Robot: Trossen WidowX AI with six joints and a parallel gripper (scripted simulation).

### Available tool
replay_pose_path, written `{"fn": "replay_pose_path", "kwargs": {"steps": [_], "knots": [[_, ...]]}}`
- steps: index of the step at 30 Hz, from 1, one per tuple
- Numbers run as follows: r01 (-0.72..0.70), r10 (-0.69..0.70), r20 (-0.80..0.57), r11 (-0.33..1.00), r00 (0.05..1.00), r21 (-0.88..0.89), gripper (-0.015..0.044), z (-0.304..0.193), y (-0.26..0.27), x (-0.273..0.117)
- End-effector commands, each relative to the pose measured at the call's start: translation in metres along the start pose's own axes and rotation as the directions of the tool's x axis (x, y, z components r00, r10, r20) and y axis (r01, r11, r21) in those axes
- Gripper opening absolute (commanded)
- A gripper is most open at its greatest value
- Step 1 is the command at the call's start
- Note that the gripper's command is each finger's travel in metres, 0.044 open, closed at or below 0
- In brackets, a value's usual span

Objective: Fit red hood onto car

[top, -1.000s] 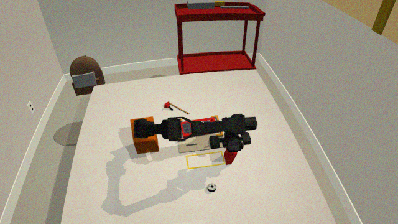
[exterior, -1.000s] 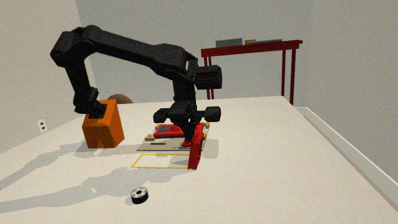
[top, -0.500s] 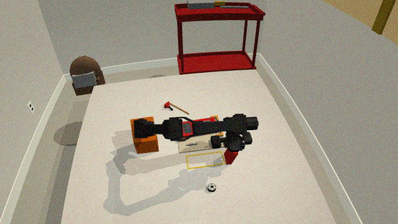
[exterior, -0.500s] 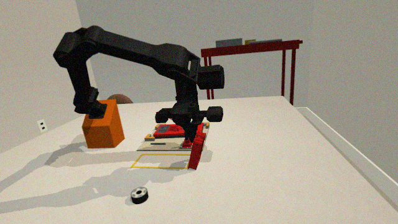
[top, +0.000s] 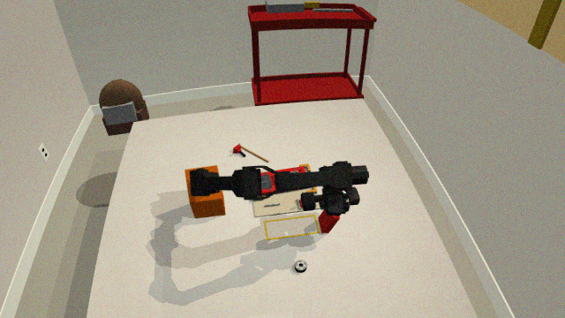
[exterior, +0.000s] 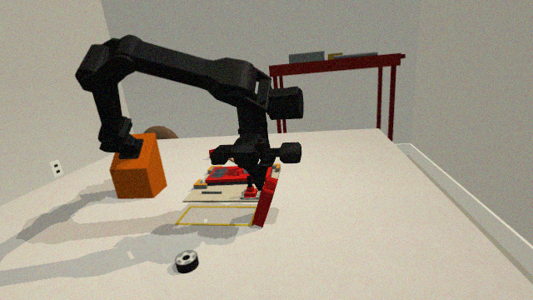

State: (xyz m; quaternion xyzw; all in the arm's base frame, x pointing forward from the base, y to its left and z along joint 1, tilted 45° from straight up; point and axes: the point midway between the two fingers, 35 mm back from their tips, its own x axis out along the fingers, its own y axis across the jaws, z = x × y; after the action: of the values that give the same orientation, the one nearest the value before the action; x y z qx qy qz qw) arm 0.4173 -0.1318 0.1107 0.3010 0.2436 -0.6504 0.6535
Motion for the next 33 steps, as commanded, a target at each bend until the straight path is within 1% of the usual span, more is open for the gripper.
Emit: {"fn": "replay_pose_path", "kwargs": {"steps": [1,7,9,11,15,17,33], "knots": [[0.001,-0.001,0.002,1.000,1.000,-0.001,0.0000,0.000,0.002,0.000],[0.001,-0.001,0.002,1.000,1.000,-0.001,0.0000,0.000,0.004,0.000],[0.001,-0.001,0.001,1.000,1.000,-0.001,0.0000,0.000,0.005,-0.006],[0.001,-0.001,-0.001,1.000,1.000,-0.001,0.0000,-0.001,0.006,-0.020],[0.002,-0.002,-0.002,1.000,1.000,-0.001,0.0000,-0.001,0.005,-0.064],[0.002,-0.002,-0.002,1.000,1.000,-0.001,0.0000,-0.001,0.003,-0.078],[-0.009,0.009,-0.007,1.000,1.000,-0.005,0.0000,-0.003,0.005,-0.074]]}}
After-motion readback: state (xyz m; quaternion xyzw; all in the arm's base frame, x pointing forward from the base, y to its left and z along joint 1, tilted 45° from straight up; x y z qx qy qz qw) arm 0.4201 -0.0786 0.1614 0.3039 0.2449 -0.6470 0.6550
